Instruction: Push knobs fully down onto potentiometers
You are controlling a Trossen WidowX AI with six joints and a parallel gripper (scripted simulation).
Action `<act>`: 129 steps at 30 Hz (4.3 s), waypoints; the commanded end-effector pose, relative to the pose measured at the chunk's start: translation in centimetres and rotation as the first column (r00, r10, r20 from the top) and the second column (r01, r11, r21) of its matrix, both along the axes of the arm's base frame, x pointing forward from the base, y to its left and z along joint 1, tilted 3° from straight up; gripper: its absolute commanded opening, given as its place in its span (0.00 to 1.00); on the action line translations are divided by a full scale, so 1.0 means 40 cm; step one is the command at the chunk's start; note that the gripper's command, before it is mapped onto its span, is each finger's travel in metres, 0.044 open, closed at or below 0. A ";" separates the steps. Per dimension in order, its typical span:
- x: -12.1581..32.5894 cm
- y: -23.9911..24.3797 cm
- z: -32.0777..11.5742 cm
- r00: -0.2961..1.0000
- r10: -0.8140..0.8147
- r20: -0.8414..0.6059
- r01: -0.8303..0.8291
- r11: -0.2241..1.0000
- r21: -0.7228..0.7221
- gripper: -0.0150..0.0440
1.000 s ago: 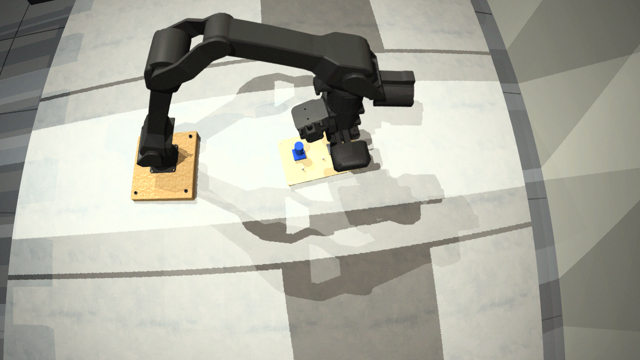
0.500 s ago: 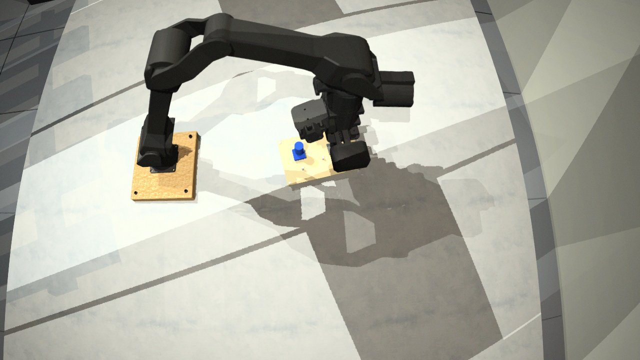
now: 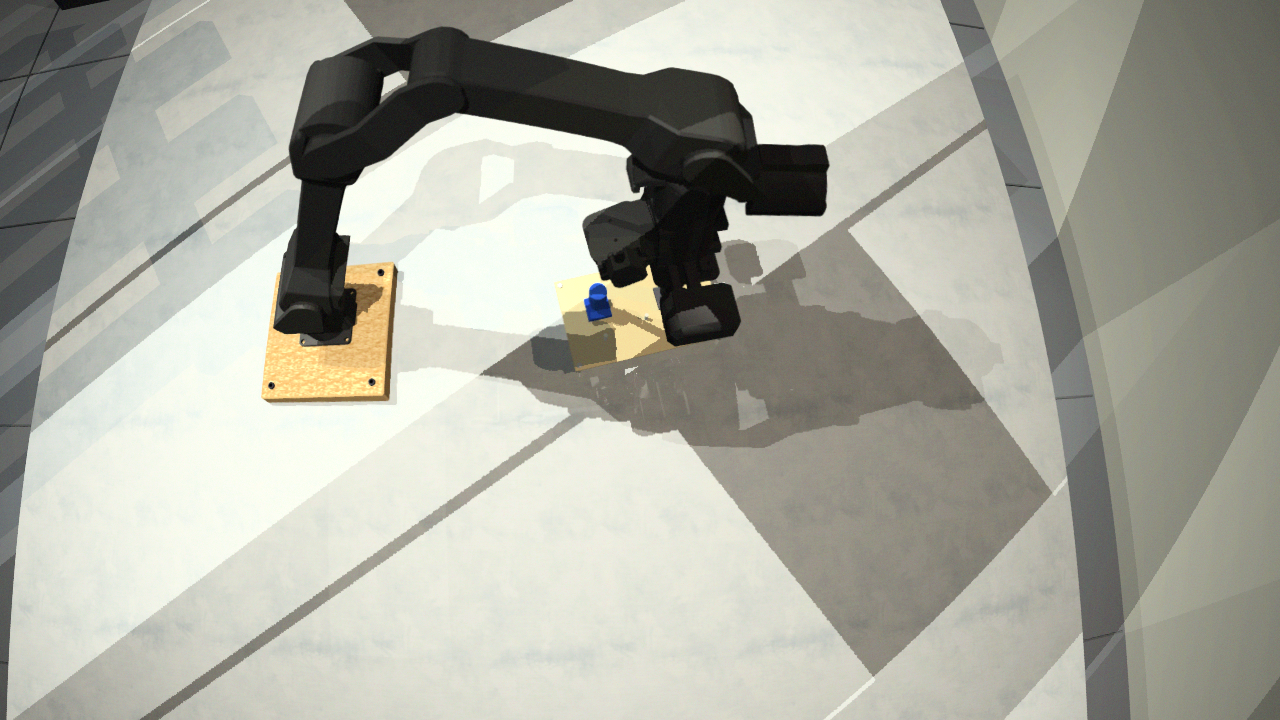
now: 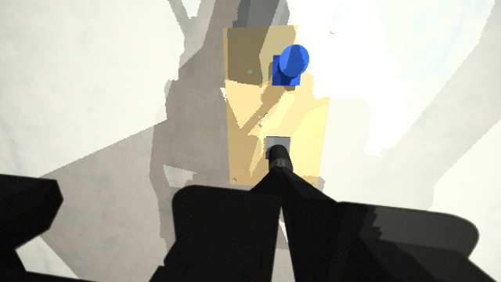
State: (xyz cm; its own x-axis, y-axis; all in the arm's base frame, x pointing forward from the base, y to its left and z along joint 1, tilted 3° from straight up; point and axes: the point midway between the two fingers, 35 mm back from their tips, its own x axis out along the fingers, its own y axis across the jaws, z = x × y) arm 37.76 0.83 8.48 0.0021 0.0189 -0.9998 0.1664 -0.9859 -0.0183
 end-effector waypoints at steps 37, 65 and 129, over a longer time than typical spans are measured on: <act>-0.002 0.002 -0.014 1.000 -0.004 -0.007 0.004 1.000 0.004 0.25; -0.002 0.002 -0.027 1.000 -0.004 -0.007 0.004 1.000 0.005 0.25; -0.003 0.003 -0.053 1.000 -0.004 -0.007 0.004 1.000 0.005 0.25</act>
